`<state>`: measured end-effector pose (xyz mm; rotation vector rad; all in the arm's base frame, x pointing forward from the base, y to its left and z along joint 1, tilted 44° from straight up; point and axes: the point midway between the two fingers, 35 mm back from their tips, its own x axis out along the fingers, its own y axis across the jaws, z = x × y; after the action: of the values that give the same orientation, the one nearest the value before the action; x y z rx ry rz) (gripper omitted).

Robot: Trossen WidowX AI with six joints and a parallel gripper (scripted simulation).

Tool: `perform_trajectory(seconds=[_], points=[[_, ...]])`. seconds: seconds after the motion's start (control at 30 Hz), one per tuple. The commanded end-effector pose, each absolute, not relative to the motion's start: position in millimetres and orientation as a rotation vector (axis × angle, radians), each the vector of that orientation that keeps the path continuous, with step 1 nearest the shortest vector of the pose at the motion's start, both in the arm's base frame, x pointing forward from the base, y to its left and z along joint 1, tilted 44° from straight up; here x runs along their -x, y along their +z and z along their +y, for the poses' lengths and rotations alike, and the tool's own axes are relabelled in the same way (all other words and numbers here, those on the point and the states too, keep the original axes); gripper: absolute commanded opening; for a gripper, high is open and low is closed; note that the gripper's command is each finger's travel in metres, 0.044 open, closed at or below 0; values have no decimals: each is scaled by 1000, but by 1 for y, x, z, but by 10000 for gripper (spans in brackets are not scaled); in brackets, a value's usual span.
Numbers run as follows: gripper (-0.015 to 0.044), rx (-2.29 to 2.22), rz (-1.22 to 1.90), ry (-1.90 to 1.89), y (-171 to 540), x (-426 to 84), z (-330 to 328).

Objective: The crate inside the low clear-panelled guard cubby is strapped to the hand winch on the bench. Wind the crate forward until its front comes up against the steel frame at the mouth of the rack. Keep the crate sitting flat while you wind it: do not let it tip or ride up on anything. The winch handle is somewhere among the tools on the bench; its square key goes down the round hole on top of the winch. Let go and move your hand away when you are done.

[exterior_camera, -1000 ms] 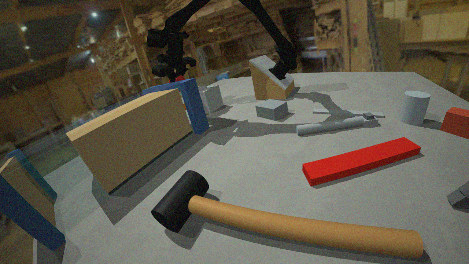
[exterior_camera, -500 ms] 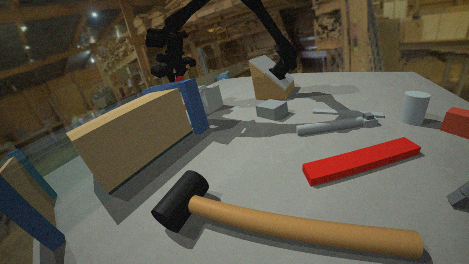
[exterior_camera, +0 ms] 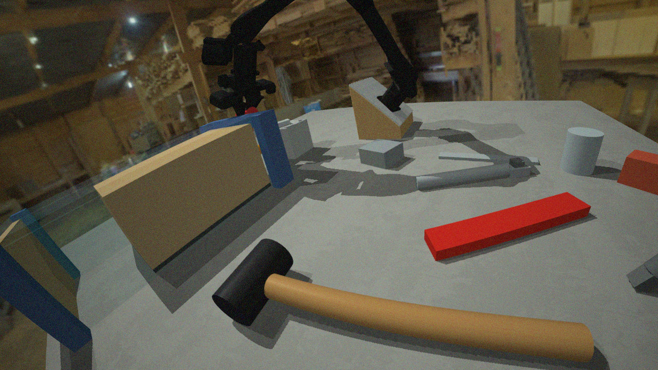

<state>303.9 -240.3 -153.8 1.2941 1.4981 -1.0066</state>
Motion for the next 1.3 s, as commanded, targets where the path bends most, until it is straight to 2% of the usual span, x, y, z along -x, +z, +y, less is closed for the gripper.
perform_trajectory(seconds=[0.0,1.27], points=[[0,-1311,1524,-974,-147,-310,-222],[0,-1313,1528,-972,-114,-311,-185]])
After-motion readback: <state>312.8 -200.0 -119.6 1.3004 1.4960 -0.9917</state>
